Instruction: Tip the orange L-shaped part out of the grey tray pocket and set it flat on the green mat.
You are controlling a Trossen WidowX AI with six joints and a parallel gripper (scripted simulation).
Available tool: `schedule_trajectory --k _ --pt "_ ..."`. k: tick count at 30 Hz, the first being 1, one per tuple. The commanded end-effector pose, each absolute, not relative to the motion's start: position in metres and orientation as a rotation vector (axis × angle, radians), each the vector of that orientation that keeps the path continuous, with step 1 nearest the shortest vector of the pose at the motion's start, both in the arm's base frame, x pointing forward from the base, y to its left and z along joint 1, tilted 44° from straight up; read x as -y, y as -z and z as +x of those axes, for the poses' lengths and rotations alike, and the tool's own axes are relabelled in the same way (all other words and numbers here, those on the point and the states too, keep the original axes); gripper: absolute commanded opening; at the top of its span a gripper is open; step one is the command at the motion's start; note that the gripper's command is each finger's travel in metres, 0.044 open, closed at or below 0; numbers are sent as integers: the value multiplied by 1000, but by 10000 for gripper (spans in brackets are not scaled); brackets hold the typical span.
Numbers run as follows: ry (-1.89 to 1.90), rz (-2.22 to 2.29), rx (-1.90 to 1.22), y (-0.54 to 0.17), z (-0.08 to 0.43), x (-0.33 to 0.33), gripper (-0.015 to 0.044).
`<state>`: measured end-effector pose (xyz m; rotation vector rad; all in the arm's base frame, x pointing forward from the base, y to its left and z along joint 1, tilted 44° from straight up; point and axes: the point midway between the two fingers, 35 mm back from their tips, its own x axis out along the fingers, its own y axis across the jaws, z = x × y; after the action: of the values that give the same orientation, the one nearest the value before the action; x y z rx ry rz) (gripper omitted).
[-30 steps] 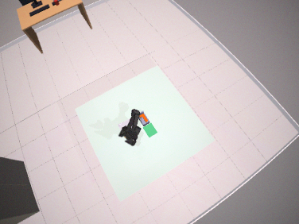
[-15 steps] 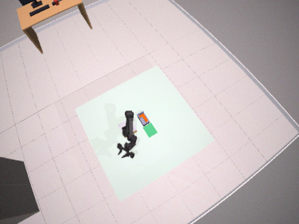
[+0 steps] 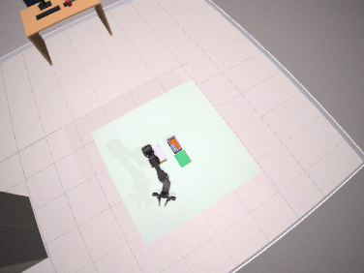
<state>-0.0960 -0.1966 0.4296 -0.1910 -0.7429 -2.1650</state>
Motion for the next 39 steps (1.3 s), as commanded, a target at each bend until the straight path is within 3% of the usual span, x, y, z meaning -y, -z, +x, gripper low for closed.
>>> schedule_trajectory --k 1,7,17,29,39 --pt "1988 -8 568 -405 -45 253 180" --pt "1754 169 341 -364 39 297 180" --pt "1412 355 -61 -276 184 294 180" --pt "1065 352 -595 -160 311 196 180" --pt "780 165 -1015 -66 346 68 180"
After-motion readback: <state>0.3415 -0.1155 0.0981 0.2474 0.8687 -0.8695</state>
